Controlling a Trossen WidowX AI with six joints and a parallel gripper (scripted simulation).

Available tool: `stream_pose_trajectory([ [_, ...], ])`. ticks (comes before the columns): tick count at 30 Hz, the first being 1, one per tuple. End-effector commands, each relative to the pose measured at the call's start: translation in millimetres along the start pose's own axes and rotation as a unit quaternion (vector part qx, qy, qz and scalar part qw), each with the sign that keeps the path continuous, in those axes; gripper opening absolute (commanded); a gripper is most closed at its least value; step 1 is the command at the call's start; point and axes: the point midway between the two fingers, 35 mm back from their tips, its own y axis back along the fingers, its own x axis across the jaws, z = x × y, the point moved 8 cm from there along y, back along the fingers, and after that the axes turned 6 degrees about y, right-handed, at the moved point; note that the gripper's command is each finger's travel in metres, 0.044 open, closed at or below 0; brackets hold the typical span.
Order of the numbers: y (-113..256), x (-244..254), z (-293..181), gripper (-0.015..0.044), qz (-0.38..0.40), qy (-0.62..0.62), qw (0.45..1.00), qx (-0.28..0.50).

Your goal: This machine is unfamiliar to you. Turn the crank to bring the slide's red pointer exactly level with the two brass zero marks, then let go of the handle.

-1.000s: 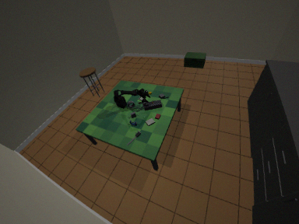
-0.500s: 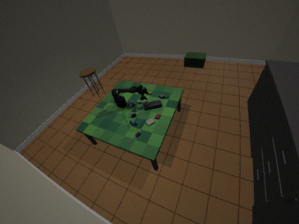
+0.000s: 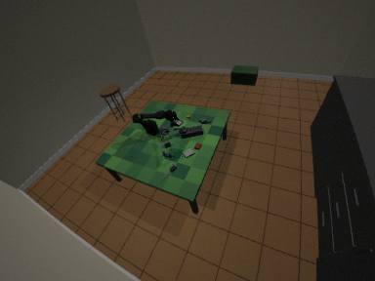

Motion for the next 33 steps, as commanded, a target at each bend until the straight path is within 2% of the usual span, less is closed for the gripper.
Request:
stream_pose_trajectory([
  [1, 13, -1, -18, 0.044, 0.017, 0.028, 0.999, -0.003],
  [9, 27, 0, -38, 0.044, 0.035, 0.061, 0.998, -0.008],
  [18, -4, 1, -68, 0.044, 0.034, 0.061, 0.998, -0.007],
  [33, -18, 2, -80, 0.044, 0.034, 0.061, 0.998, -0.007],
])
